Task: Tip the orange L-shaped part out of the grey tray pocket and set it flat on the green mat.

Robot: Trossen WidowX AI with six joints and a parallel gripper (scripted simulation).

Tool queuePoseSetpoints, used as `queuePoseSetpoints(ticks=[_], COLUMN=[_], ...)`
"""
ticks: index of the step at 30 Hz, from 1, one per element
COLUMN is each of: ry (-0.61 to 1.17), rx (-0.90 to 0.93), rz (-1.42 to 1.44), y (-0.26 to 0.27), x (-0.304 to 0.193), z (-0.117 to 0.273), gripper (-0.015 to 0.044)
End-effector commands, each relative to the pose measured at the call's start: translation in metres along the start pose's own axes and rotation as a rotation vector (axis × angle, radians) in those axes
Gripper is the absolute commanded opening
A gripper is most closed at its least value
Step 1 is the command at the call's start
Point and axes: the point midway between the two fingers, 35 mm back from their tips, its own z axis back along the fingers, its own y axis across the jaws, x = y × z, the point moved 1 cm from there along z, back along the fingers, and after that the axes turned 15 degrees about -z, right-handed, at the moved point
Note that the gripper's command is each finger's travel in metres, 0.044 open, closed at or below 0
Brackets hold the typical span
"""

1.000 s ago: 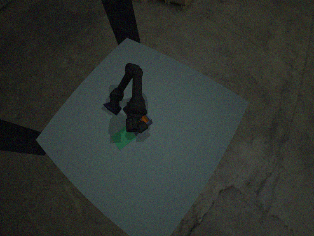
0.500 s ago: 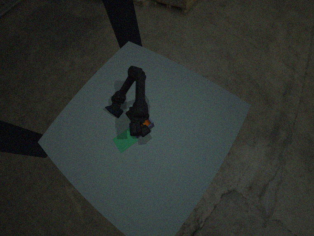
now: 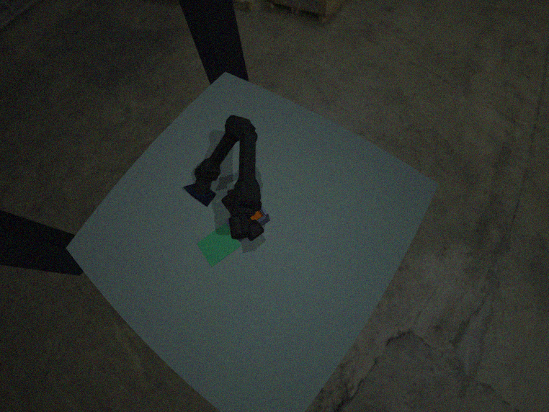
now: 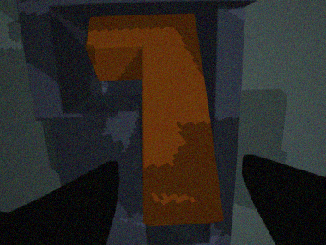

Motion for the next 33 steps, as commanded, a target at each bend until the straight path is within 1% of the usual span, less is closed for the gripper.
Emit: queuePoseSetpoints(ticks=[1,3,9,18,20,21,33], ry=[-0.004,-0.005,0.0,0.0,0.0,0.0,-0.001], rx=[-0.001,-0.001,0.001,0.001,0.001,0.001,0.0], rz=[-0.006,-0.006,0.0,0.0,0.0,0.0,-0.003], y=[0.001,0.001,0.0,0.0,0.0,0.0,0.0], x=[0.0,0.0,0.0,0.0,0.0,0.0,0.0], z=[-0.007,-0.008,-0.004,-0.004,-0.004,-0.004,0.004], gripper=[0.028,0.028,0.0122,0.0062,0.001,0.0,0.0])
